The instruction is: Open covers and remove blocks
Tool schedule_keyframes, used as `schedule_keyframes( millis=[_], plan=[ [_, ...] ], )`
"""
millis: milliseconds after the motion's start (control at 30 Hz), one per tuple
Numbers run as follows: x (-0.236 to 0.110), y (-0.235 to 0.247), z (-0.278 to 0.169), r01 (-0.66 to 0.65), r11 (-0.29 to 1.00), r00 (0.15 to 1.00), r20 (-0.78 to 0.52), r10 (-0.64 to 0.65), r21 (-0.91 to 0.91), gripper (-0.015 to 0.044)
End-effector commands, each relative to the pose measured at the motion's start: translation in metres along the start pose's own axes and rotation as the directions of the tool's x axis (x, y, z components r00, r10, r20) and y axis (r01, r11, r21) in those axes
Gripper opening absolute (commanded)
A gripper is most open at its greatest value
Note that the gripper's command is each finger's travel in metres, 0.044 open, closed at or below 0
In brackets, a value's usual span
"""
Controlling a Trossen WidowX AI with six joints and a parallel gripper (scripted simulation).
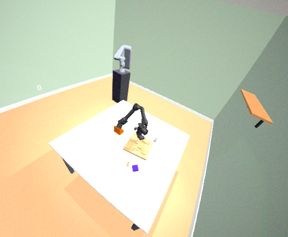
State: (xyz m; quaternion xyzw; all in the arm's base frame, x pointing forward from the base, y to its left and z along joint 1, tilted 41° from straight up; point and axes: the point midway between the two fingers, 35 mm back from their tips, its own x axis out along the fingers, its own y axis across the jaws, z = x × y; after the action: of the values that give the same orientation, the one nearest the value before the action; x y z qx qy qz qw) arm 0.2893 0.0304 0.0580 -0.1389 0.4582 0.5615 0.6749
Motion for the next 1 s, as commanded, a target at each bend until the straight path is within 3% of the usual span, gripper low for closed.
schedule_keyframes(
  millis=[0,233,467,967],
  plan=[
    [-0.004,-0.005,0.025,0.005,0.984,1.000,0.006,-0.006,0.177,0.0000],
    [-0.006,-0.005,0.065,-0.002,0.887,1.000,0.013,-0.004,0.462,0.0000],
    [-0.007,0.000,0.104,-0.021,0.712,1.000,0.025,0.004,0.702,0.0000],
    [-0.007,0.001,0.107,-0.023,0.692,1.000,0.026,0.005,0.722,0.0000]
  ],
)
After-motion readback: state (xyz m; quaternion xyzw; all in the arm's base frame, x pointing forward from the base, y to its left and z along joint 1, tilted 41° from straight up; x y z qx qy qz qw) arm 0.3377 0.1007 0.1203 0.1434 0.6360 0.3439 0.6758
